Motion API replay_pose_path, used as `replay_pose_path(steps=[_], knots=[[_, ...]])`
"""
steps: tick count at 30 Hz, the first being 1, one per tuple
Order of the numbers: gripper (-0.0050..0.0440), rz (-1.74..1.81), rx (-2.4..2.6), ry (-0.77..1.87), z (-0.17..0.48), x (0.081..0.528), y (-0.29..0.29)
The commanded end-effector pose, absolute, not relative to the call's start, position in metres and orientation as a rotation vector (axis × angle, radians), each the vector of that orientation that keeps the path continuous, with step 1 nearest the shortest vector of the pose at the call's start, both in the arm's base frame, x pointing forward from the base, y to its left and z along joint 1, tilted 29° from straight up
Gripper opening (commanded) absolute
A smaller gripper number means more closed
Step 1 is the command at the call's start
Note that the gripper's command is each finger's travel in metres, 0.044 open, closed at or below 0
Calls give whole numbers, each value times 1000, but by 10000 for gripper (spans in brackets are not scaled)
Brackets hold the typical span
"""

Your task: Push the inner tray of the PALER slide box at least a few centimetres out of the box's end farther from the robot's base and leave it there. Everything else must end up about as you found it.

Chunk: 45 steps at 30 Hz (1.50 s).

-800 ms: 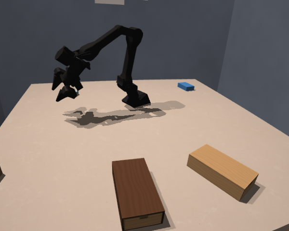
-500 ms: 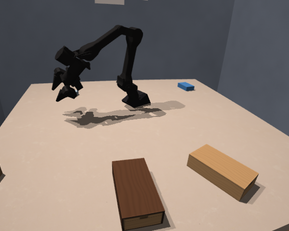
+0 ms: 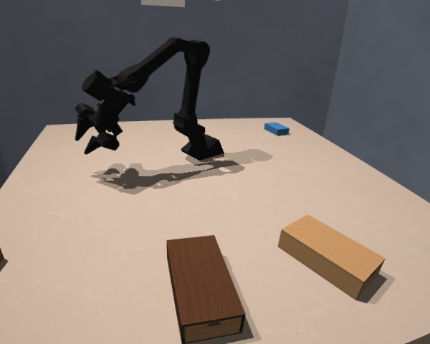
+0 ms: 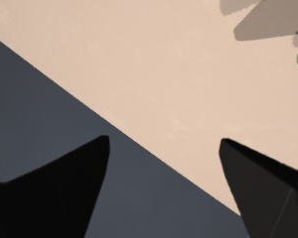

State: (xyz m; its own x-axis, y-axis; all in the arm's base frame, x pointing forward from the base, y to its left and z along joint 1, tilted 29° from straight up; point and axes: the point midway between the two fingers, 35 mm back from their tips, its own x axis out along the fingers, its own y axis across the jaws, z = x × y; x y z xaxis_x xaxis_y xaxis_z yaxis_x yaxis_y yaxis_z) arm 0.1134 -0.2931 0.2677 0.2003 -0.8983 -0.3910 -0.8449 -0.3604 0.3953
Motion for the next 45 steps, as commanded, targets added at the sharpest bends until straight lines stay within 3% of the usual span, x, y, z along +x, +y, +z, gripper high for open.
replay_pose_path(steps=[1,8,10,12,25,45], knots=[[208,-959,2295,-1391,264,158,-288],[40,-1021,2097,-938,257,210,-271],[40,-1021,2097,-938,257,210,-271],[0,-1020,1983,-760,253,233,-260],[0,-844,1454,-144,236,323,-192],[-20,-382,573,327,210,402,-58]])
